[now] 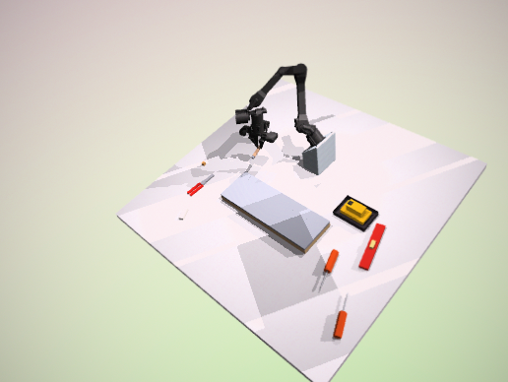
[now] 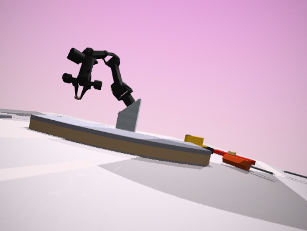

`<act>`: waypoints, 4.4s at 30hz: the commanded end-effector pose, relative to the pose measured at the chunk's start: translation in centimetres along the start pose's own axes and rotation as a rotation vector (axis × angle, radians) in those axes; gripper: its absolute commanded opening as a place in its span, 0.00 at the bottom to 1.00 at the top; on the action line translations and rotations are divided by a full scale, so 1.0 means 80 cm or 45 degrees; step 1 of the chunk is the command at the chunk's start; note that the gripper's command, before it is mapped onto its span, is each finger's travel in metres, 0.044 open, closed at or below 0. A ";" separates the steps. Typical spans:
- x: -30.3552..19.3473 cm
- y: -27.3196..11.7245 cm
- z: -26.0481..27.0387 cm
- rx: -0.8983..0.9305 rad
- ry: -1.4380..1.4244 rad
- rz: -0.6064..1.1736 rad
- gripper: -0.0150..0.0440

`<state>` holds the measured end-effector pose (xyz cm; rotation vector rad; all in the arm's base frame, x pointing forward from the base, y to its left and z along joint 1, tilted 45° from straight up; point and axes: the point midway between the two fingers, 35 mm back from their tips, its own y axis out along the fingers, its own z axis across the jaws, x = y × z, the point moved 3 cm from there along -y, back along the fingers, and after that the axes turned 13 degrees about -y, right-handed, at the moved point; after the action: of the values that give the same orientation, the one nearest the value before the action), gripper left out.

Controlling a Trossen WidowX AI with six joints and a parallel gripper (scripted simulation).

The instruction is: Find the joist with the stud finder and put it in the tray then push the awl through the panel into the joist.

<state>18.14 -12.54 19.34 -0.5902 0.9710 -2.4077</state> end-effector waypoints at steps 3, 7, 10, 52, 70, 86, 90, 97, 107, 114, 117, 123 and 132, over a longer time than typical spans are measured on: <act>-0.010 0.000 0.001 0.041 -0.222 0.126 0.25; -0.016 0.001 0.003 0.081 -0.363 0.193 0.25; -0.020 0.001 0.004 0.118 -0.471 0.240 0.25; -0.064 -0.038 0.031 1.185 -2.018 0.306 0.25; -0.070 -0.070 0.036 1.776 -2.619 -0.191 0.25; -0.084 -0.074 0.037 1.966 -2.895 -0.371 0.25; -0.097 -0.070 0.039 1.984 -2.975 -0.293 0.25; -0.121 -0.062 0.039 2.033 -3.104 -0.140 0.25; -0.160 -0.046 0.037 2.051 -3.276 0.055 0.25; -0.186 -0.036 0.031 2.098 -3.408 0.204 0.25; -0.197 -0.032 0.026 2.131 -3.466 0.278 0.25; -0.219 -0.025 0.016 2.206 -3.573 0.432 0.25; -0.252 -0.015 -0.003 2.338 -3.709 0.684 0.25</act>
<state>33.09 -1.11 16.73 -1.3021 -1.6294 0.3538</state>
